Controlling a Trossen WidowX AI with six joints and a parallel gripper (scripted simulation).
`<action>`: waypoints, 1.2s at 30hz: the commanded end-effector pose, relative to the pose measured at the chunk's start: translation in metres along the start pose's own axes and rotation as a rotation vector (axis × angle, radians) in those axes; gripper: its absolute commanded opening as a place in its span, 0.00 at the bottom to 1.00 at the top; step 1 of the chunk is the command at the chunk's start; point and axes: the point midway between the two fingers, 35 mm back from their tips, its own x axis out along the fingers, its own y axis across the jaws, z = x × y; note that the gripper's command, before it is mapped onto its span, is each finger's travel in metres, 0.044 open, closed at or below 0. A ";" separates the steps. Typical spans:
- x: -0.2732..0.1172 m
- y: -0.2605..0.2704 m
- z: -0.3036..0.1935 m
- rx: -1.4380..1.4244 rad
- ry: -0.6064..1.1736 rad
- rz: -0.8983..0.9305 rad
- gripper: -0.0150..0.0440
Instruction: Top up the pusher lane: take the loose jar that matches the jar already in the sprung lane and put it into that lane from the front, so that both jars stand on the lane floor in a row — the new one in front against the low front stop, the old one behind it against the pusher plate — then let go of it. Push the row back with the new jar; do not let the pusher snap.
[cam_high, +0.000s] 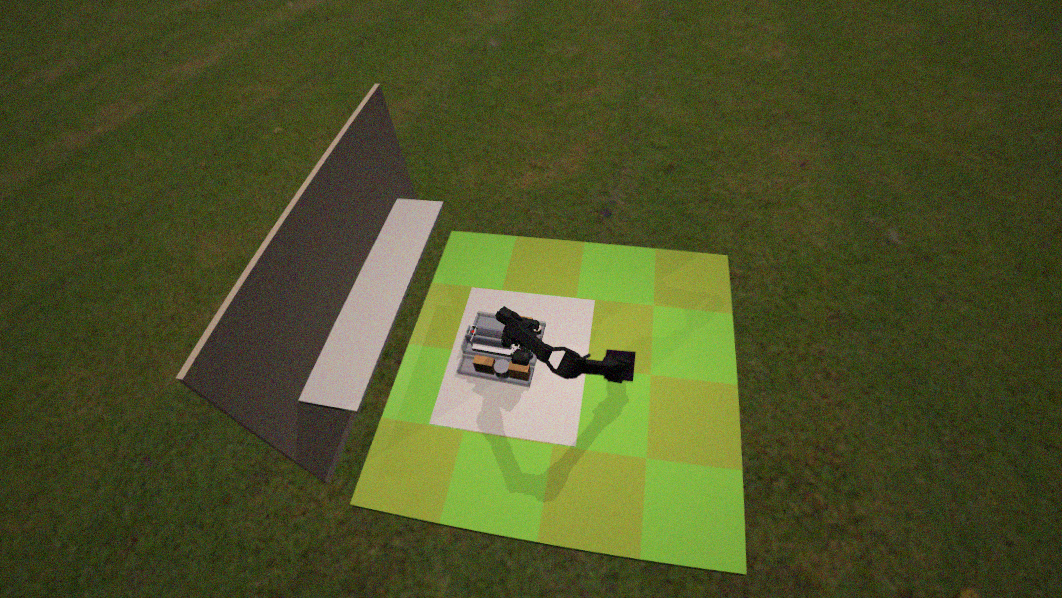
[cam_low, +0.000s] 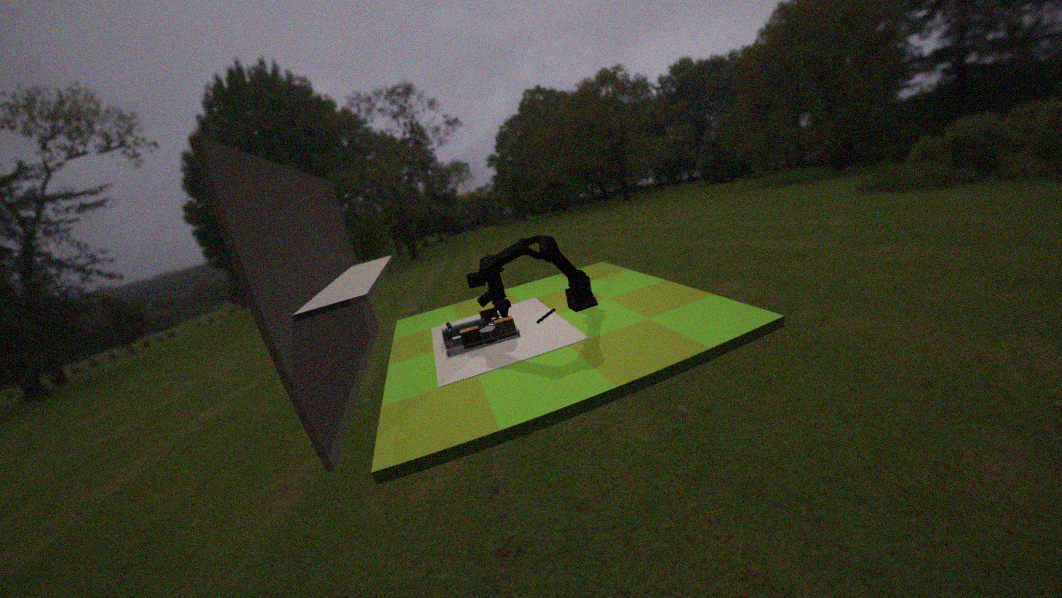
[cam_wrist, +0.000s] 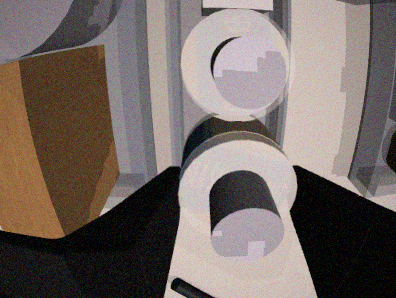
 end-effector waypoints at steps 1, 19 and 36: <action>0.001 0.001 0.004 -0.010 -0.015 0.007 0.25; 0.007 0.002 0.003 -0.010 -0.015 0.007 0.25; 0.012 0.002 0.002 -0.010 -0.015 0.008 0.25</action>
